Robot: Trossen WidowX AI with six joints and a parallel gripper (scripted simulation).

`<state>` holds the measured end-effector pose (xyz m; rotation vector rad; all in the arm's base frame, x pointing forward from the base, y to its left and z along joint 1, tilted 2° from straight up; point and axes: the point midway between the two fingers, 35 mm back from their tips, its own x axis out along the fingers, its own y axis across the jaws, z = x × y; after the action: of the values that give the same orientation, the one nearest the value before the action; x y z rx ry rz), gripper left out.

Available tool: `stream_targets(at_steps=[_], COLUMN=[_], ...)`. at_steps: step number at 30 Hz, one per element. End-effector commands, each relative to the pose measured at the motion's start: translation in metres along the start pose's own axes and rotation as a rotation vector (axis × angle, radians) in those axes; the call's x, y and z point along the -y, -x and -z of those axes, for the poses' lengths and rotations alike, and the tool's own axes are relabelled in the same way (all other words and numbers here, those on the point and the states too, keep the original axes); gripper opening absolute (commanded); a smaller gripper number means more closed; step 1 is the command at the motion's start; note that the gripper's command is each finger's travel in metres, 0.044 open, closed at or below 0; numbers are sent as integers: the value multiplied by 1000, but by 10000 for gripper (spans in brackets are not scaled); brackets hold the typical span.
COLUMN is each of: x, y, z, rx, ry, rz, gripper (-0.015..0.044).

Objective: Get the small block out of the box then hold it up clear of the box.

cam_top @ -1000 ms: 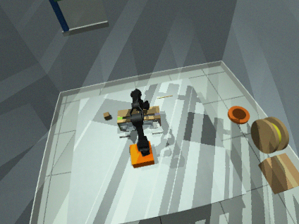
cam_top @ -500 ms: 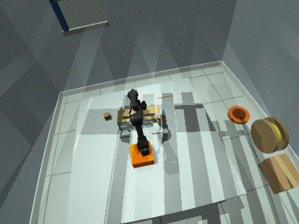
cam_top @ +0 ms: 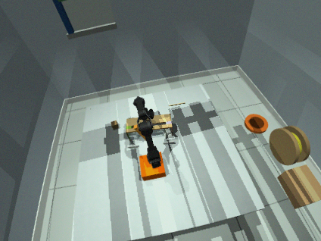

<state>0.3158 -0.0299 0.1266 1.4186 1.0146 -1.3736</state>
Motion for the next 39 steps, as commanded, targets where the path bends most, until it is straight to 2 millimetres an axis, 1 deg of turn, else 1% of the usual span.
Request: stream_targets(at_steps=[1,7,8,17,18,19,20,27,35,36,39], x=[-1,0,1,1,1,2,3,12,22,23,26], y=[1,1,0,0,0,0,0,-2,-3,-3,-3], z=[7,17,12,12,12,13,14,23,33,34,36], rx=[0,0,-2,-2,0,5,13,74,106,107,110], ry=[-3,-3,0,0,17,70,158,912,1774,1869,2055], rz=[-3,-3,0,0,1,3,6,61,179,197,239], gripper=[400,400,400,400,400,400,400,400,400,400,400])
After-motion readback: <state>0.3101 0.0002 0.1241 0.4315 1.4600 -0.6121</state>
